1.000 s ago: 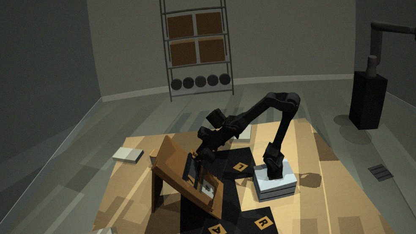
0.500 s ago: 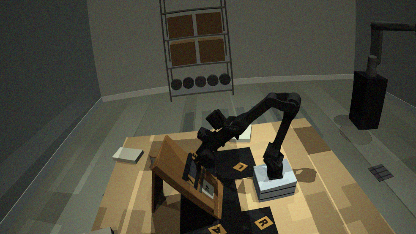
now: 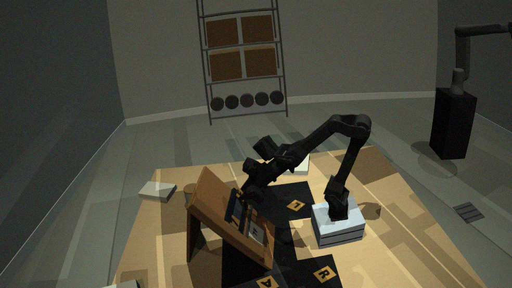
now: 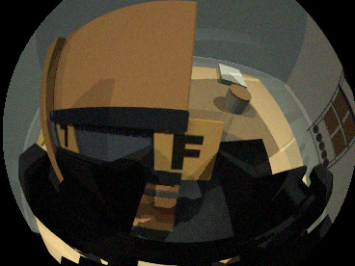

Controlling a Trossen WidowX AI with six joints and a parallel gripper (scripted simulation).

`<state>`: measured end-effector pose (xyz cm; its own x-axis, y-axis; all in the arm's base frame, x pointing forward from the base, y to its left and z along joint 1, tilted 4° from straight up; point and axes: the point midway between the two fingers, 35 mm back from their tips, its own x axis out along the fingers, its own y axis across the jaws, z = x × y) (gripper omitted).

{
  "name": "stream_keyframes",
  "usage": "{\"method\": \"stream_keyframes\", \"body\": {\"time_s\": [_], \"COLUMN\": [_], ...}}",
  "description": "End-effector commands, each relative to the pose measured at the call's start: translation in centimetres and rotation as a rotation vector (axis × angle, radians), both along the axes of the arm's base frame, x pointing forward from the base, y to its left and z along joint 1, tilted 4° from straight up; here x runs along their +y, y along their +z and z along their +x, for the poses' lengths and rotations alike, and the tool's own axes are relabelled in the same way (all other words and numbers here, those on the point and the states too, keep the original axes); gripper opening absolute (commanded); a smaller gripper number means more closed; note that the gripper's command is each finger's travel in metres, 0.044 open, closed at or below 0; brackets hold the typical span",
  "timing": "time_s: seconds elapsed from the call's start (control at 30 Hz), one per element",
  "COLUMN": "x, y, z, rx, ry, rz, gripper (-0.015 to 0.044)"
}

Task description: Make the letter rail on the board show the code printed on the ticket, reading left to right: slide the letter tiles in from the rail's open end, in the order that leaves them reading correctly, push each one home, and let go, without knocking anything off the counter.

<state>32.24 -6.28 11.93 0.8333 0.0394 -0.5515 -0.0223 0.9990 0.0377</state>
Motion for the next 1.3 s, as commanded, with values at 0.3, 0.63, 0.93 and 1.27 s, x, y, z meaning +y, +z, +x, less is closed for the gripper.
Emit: {"method": "stream_keyframes", "body": {"time_s": [0.3, 0.63, 0.93, 1.27], "x": [0.5, 1.1, 1.5, 1.9], "y": [0.2, 0.3, 0.3, 0.3], "z": [0.0, 0.0, 0.0, 0.0], "rx": [-0.008, -0.008, -0.008, -0.008], "ry": [-0.006, -0.006, -0.006, -0.006], "rz": [-0.002, -0.001, -0.001, 0.000], "gripper": [0.0000, 0.0000, 0.0000, 0.0000]}}
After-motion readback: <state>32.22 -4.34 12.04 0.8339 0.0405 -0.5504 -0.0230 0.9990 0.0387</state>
